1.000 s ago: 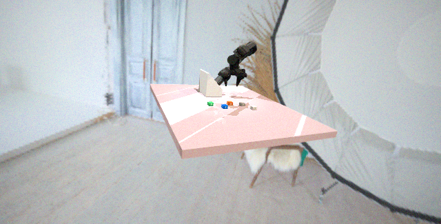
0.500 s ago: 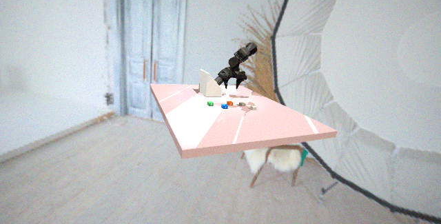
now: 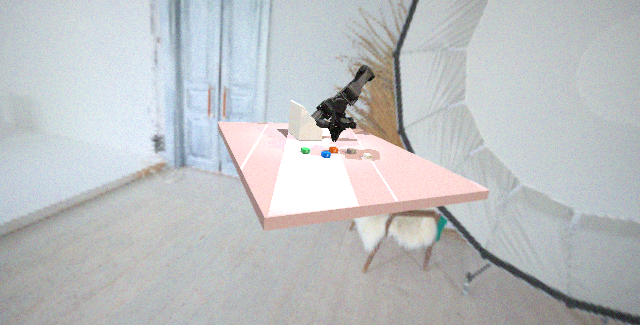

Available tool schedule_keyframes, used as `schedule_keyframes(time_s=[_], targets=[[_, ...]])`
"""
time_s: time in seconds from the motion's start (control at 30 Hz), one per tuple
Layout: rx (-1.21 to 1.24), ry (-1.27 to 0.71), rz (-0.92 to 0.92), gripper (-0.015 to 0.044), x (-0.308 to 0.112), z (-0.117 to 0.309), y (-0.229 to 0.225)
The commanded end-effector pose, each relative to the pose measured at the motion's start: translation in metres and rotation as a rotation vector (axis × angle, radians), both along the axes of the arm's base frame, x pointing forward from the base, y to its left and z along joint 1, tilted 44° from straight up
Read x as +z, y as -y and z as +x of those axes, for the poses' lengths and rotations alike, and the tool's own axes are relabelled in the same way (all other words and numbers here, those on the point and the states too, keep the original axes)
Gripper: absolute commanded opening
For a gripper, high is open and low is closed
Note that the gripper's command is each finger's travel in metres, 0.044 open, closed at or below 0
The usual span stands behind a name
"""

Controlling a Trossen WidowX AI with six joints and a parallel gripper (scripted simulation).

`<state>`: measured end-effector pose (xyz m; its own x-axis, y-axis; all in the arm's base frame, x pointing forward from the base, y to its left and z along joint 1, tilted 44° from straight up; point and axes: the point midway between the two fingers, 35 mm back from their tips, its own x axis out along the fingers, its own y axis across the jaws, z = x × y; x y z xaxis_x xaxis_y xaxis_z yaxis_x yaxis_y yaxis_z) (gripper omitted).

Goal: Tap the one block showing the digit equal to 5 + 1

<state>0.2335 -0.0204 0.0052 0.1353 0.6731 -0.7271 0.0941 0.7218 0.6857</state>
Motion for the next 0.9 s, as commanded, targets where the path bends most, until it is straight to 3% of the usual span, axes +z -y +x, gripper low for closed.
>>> schedule_keyframes(time_s=[0.0, 0.87], targets=[[-0.005, -0.004, 0.008, 0.002, -0.001, -0.001, -0.002], [-0.005, -0.004, 0.01, 0.002, -0.023, 0.003, -0.023]])
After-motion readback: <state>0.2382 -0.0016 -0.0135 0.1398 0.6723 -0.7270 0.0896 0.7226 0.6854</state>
